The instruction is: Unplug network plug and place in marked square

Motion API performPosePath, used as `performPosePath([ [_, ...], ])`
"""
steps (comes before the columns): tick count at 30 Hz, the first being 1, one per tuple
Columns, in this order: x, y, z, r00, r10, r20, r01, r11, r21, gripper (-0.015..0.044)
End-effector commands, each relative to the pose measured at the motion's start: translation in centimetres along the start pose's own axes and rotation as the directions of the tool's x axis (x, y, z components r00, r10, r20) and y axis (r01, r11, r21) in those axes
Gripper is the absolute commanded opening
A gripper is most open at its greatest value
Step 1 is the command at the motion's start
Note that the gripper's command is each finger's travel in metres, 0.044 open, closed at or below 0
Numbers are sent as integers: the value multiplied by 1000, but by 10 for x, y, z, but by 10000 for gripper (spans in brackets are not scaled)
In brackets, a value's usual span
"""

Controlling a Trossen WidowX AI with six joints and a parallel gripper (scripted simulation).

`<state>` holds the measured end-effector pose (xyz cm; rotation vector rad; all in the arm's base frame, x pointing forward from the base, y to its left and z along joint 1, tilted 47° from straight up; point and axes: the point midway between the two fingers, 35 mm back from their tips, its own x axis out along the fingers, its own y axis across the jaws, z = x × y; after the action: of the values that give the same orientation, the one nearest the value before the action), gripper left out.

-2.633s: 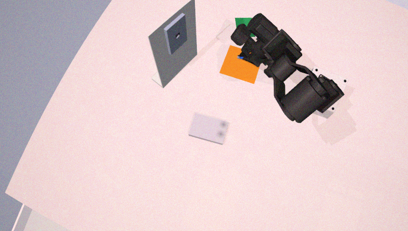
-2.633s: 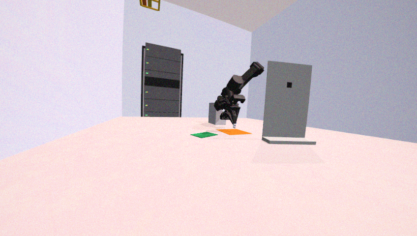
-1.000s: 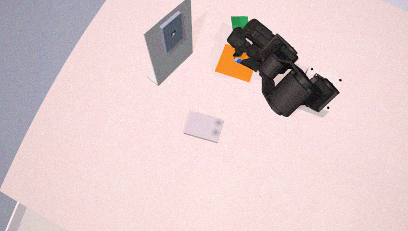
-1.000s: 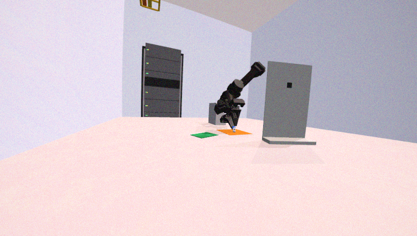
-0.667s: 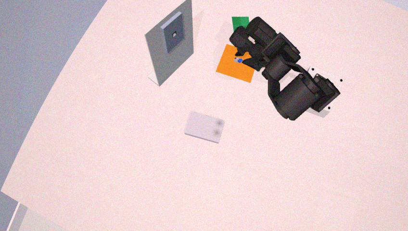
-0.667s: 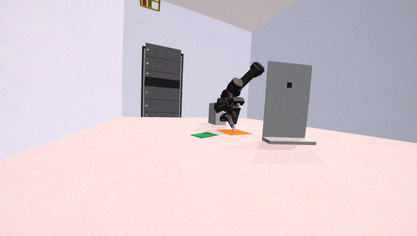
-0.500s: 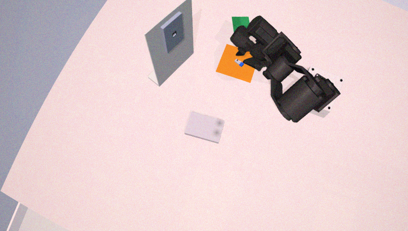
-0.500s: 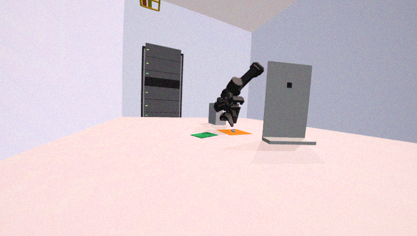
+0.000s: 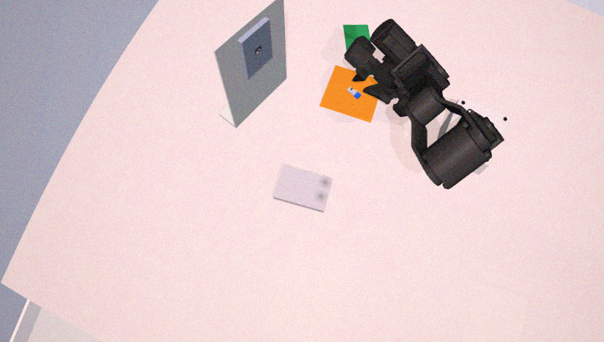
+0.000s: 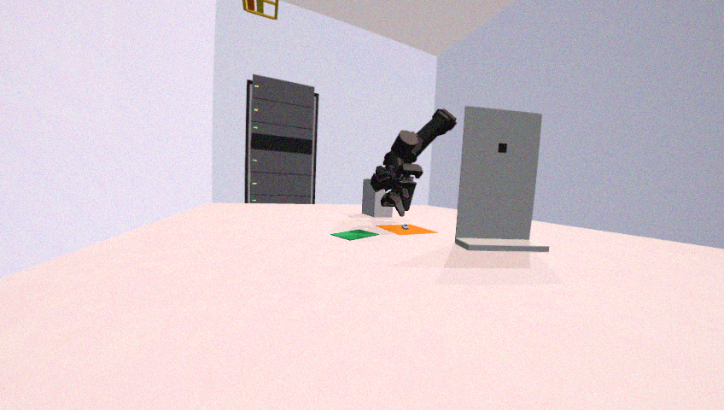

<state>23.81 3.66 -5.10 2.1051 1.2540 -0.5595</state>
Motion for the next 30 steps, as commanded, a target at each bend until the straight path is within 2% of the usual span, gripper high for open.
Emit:
performPosePath([
  [1, -3, 5, 0, 1000, 4, -2, -4, 1000, -6, 156],
  [30, -26, 23, 5, 1000, 0, 6, 0, 1000, -8, 156],
])
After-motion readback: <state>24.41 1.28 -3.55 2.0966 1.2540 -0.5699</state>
